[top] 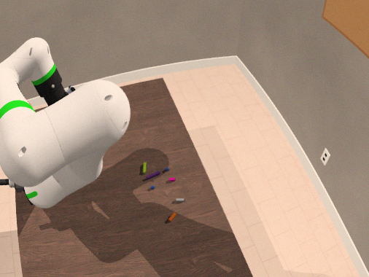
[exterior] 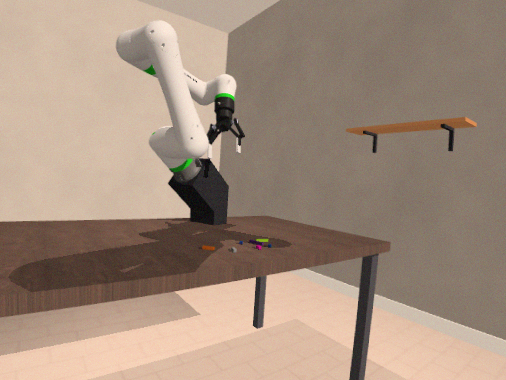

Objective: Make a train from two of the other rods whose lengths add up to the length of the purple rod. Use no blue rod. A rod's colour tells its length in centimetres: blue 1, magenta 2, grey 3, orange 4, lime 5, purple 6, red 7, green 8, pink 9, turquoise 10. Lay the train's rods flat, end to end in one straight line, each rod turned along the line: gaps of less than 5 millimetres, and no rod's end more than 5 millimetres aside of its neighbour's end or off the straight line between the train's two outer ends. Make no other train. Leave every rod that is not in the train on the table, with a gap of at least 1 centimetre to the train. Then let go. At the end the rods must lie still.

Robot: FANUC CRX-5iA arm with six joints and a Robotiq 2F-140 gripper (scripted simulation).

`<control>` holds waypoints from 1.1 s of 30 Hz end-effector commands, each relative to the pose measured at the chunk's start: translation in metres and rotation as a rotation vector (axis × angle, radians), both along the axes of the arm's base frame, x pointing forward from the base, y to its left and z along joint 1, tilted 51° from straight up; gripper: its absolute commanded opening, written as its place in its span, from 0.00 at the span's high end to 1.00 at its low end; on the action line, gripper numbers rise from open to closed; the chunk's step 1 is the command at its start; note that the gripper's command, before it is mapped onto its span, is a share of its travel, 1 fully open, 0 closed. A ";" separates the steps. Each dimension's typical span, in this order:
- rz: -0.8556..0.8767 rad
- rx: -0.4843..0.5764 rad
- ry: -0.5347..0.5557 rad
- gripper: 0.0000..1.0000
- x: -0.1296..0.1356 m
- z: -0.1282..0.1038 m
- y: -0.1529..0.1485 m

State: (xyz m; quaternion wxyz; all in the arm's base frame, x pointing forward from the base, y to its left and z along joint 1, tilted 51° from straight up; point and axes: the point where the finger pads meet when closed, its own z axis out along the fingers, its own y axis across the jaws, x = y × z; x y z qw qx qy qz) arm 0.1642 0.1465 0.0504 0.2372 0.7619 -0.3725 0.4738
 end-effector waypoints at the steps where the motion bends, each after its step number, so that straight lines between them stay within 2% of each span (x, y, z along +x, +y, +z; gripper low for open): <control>1: 0.000 0.000 0.000 0.00 0.000 0.000 0.000; 21: 0.006 -0.008 0.014 0.00 0.004 -0.001 0.000; 24: 0.028 -0.038 0.067 0.00 0.017 -0.005 0.001; 28: 0.093 -0.120 0.212 0.00 0.054 -0.016 -0.002; 30: 0.096 -0.123 0.218 0.00 0.055 -0.016 -0.002; 32: 0.139 -0.175 0.310 0.00 0.077 -0.023 -0.006; 33: 0.139 -0.175 0.310 0.00 0.077 -0.023 -0.006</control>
